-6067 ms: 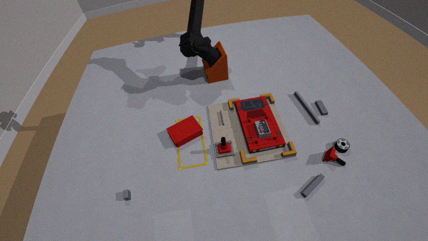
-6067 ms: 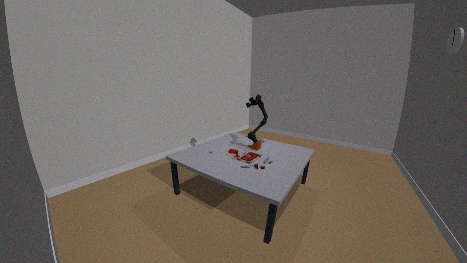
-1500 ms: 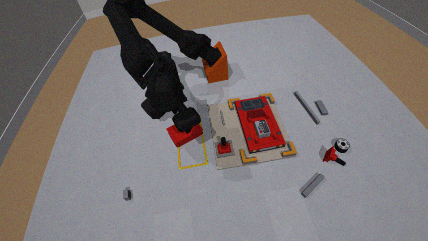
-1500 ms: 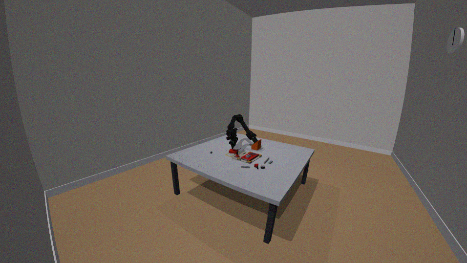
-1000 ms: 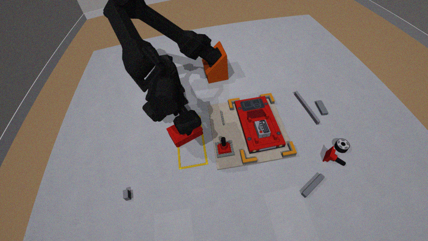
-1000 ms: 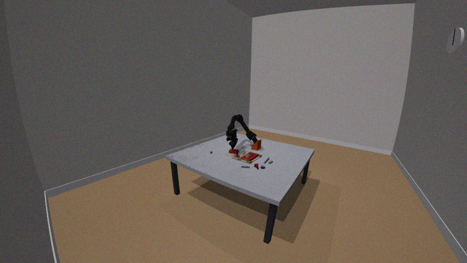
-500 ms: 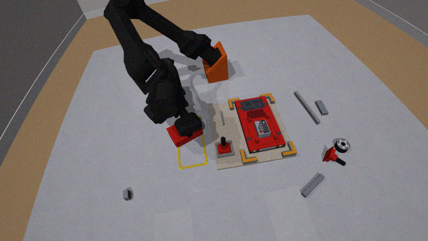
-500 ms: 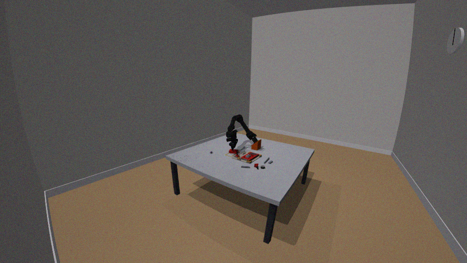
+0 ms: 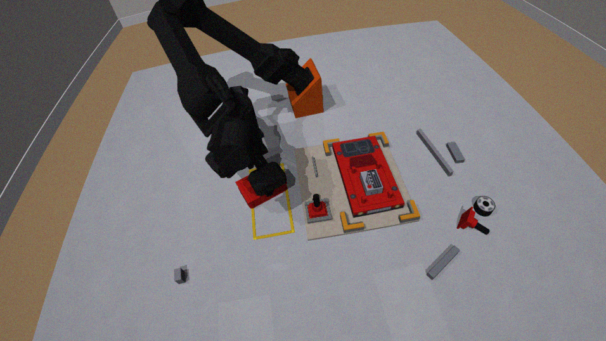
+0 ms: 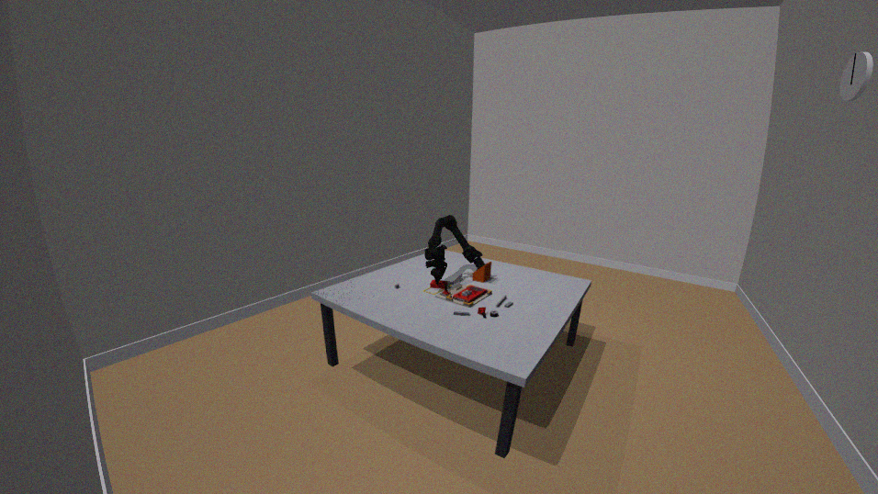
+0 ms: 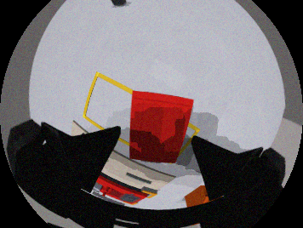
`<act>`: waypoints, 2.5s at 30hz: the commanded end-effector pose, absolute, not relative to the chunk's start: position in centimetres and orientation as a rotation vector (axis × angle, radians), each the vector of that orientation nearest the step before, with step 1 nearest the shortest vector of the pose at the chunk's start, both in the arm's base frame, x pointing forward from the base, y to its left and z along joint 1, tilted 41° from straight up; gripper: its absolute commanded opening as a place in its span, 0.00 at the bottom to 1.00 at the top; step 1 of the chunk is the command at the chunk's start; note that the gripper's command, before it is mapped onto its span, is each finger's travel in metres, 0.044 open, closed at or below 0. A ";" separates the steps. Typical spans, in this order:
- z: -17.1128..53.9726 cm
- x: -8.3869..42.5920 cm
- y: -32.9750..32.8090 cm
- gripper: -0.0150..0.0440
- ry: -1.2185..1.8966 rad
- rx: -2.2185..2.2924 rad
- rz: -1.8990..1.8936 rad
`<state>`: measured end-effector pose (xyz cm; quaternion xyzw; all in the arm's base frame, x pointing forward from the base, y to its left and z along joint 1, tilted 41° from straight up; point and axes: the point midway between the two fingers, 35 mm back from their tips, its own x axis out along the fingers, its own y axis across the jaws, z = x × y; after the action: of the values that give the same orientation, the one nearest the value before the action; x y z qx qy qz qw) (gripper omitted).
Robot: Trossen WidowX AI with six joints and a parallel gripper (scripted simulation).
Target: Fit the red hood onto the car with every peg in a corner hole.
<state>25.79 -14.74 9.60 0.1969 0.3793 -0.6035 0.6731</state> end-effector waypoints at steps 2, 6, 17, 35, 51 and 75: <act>9.3 25.7 -14.9 1.00 0.861 0.442 -1.357; 9.2 25.7 -15.0 1.00 0.861 0.442 -1.357; 8.8 25.7 -15.4 1.00 0.861 0.442 -1.358; 8.1 25.7 -15.9 1.00 0.860 0.441 -1.358; 8.2 25.7 -16.0 0.74 0.855 0.442 -1.360; 11.1 25.8 -13.4 0.25 0.858 0.443 -1.357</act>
<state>25.74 -13.93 10.28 0.1960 0.3837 -0.6019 0.6723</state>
